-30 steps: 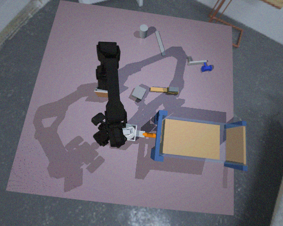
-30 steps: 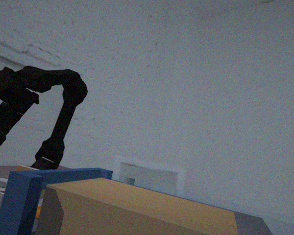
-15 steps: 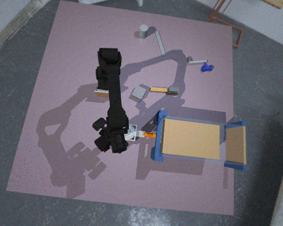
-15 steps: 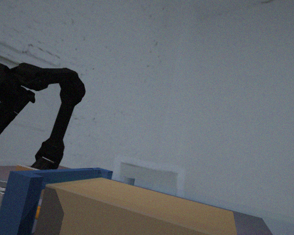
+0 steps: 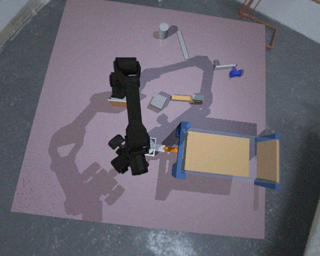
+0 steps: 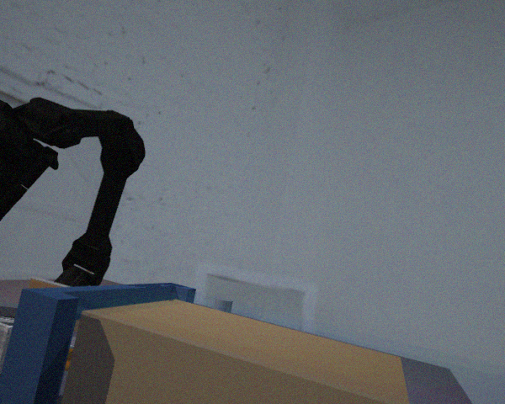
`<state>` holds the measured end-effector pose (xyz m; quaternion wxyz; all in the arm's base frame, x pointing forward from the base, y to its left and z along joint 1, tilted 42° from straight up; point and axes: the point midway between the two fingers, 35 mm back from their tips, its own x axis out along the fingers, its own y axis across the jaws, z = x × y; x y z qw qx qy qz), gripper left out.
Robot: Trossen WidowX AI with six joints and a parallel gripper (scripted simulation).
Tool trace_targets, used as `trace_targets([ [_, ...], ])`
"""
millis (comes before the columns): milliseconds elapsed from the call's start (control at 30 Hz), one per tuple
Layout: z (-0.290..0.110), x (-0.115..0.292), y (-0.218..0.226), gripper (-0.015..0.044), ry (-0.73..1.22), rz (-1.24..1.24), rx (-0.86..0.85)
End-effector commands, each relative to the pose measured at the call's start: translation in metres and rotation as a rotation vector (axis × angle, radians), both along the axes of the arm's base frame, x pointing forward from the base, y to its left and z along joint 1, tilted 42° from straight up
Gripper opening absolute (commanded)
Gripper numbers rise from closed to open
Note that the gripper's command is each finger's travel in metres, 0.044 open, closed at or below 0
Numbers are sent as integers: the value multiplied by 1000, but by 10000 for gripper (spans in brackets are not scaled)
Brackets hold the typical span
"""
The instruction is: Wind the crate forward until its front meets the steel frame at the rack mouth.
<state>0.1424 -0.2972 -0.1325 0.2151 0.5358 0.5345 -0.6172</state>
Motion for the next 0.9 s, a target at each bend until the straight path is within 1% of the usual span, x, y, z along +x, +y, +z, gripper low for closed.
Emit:
trace_targets([
  [0, -8, 19, -7, 0, -35, -6, -24],
  [867, -18, 56, -15, 0, -38, -6, -24],
])
